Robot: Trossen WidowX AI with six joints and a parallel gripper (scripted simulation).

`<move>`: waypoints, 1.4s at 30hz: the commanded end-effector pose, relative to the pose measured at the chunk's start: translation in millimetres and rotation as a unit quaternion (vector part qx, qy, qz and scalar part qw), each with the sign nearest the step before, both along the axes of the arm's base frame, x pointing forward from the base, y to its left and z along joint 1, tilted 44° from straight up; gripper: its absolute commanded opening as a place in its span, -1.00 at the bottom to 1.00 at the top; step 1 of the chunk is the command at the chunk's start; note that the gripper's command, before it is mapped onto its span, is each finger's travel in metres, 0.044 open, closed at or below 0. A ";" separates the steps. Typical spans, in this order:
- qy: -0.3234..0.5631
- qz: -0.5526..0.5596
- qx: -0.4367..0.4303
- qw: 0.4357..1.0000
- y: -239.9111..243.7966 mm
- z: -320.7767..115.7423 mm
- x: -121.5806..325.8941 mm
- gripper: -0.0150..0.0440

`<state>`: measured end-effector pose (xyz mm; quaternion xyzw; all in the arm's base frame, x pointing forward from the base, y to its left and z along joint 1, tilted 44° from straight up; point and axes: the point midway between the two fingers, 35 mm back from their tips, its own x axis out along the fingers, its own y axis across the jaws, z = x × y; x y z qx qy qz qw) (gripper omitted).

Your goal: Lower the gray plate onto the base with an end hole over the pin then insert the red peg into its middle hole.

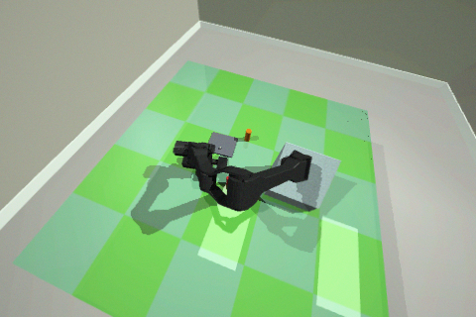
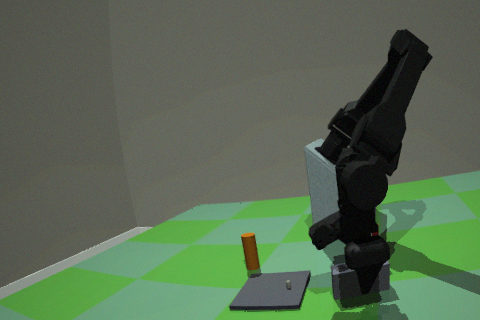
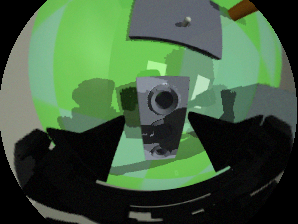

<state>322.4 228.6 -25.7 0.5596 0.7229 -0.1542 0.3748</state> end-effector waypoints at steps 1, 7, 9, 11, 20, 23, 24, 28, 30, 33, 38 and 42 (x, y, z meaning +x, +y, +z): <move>0.002 -0.001 -0.003 1.000 5.5 -6.7 -2.5 1.00; 0.002 -0.001 -0.003 1.000 7.1 -8.4 -3.0 0.73; 0.002 -0.001 -0.003 1.000 7.1 -8.4 -3.0 0.56; 0.002 -0.001 -0.003 1.000 7.1 -8.4 -3.0 0.38; 0.002 -0.001 -0.003 1.000 7.1 -8.4 -3.0 -0.22; 0.002 -0.001 -0.003 1.000 7.1 -8.4 -3.0 -0.29; 0.002 -0.001 -0.003 1.000 7.1 -8.4 -3.0 -0.31; 0.002 -0.001 -0.003 1.000 6.8 -8.0 -2.8 -0.49; 0.002 -0.001 -0.003 1.000 4.3 -5.3 -1.3 -0.49; 0.002 -0.001 -0.004 1.000 -1.5 1.1 1.9 -0.49; 0.001 -0.001 -0.006 1.000 -11.3 12.0 6.6 -0.49; 0.001 -0.001 -0.006 1.000 -19.4 20.9 9.9 -0.49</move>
